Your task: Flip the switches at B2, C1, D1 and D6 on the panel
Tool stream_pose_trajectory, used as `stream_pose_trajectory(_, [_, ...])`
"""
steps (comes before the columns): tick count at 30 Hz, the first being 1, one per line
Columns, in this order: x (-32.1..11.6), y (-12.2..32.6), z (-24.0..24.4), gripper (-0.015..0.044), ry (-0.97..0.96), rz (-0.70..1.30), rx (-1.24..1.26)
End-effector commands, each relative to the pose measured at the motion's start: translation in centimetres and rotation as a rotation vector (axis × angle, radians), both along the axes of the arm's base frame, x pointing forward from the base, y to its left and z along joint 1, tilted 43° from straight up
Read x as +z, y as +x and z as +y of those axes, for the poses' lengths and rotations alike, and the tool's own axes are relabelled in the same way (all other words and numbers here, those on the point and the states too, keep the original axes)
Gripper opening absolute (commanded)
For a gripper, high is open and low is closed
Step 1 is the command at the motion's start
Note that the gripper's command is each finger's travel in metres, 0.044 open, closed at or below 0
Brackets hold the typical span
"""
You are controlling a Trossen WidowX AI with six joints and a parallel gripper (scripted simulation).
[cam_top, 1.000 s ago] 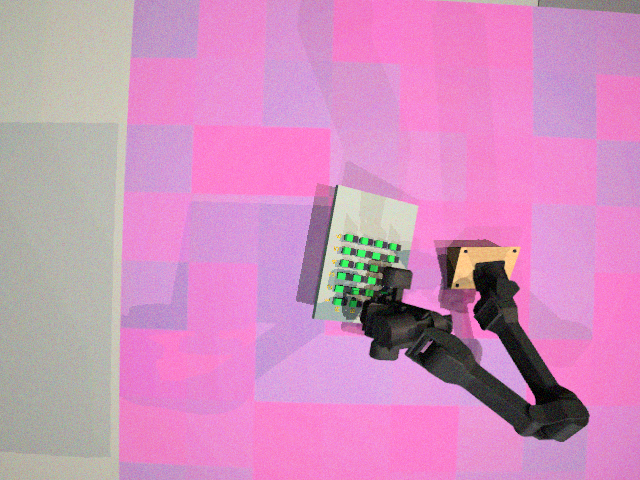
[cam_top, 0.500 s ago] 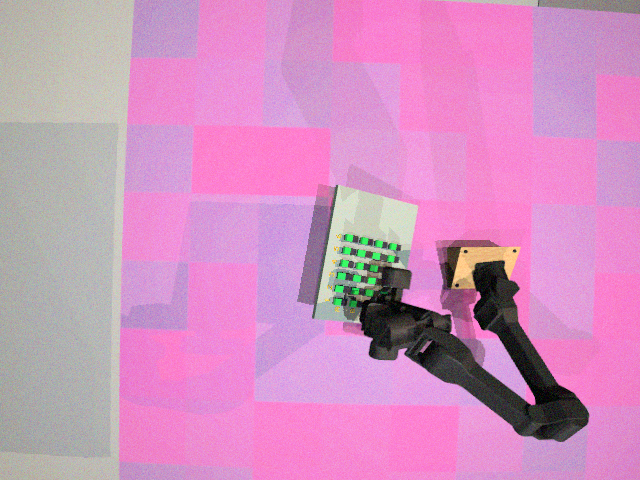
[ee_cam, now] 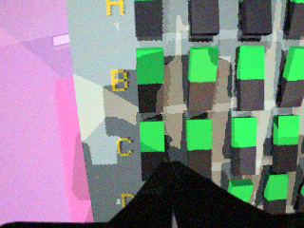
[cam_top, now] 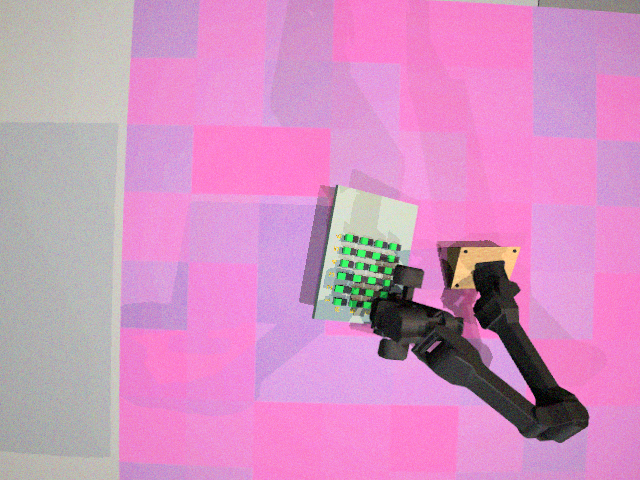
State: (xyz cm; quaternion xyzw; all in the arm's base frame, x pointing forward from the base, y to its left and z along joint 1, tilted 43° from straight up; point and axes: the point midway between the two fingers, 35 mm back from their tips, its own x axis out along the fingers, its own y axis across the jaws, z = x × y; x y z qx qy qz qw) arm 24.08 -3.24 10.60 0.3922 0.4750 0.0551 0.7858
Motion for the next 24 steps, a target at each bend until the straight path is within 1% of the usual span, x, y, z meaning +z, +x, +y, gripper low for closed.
stream_pose_trajectory(1, [2.8,-1.6,-1.3,0.0000,-0.015,-0.038,-0.012])
stream_pose_trajectory(5, [2.9,-1.9,-1.3,0.0000,-0.015,-0.039,-0.013])
stream_pose_trajectory(9, [2.1,-4.3,0.5,0.0000,-0.014,-0.037,-0.013])
stream_pose_trajectory(11, [1.8,-4.8,0.9,0.0000,-0.014,-0.037,-0.013])
stream_pose_trajectory(14, [1.7,-4.7,0.9,0.0000,-0.014,-0.036,-0.013])
stream_pose_trajectory(19, [-0.4,-2.8,2.3,0.0000,-0.007,-0.022,0.004])
stream_pose_trajectory(24, [-0.5,-2.7,2.4,0.0000,-0.007,-0.022,0.004])
